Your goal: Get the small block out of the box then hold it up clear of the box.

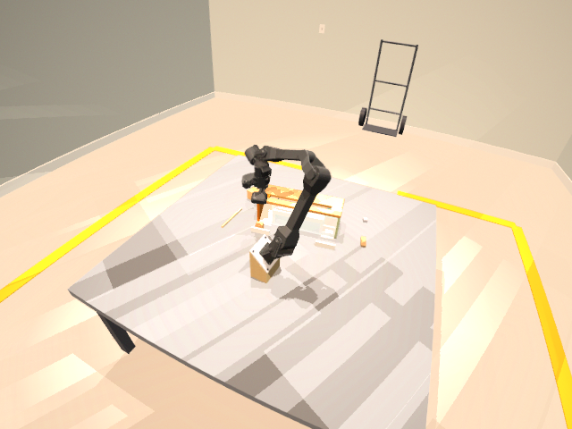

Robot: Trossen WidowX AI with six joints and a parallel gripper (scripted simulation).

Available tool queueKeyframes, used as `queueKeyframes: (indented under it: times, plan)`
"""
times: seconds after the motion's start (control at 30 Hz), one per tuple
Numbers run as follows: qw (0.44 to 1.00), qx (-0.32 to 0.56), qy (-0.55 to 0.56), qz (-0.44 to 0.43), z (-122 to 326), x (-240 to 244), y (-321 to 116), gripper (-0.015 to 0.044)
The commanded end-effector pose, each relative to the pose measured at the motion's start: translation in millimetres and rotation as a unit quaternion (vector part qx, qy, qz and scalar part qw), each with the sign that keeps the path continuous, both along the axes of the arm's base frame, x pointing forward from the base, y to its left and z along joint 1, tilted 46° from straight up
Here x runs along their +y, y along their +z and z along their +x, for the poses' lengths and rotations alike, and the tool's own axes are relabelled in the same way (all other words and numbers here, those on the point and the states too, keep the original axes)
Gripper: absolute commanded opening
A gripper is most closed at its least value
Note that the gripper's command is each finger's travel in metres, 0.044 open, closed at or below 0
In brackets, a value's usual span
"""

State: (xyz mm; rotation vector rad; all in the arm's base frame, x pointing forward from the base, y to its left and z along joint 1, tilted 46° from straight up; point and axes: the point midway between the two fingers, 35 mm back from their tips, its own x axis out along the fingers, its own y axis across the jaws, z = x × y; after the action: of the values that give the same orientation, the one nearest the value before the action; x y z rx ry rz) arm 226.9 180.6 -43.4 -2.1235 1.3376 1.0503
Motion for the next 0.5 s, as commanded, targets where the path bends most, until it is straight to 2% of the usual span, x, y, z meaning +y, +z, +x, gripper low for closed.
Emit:
queueKeyframes:
  times: [0.0,0.23,0.47]
  plan:
    - [0.892,0.225,0.359,-0.159,-13.9,0.1,-5.1,0.0285]
    - [0.777,0.322,0.492,-0.225,-18.3,3.1,-6.0,0.0285]
    - [0.766,0.329,0.502,-0.23,-18.7,3.3,-6.0,0.0285]
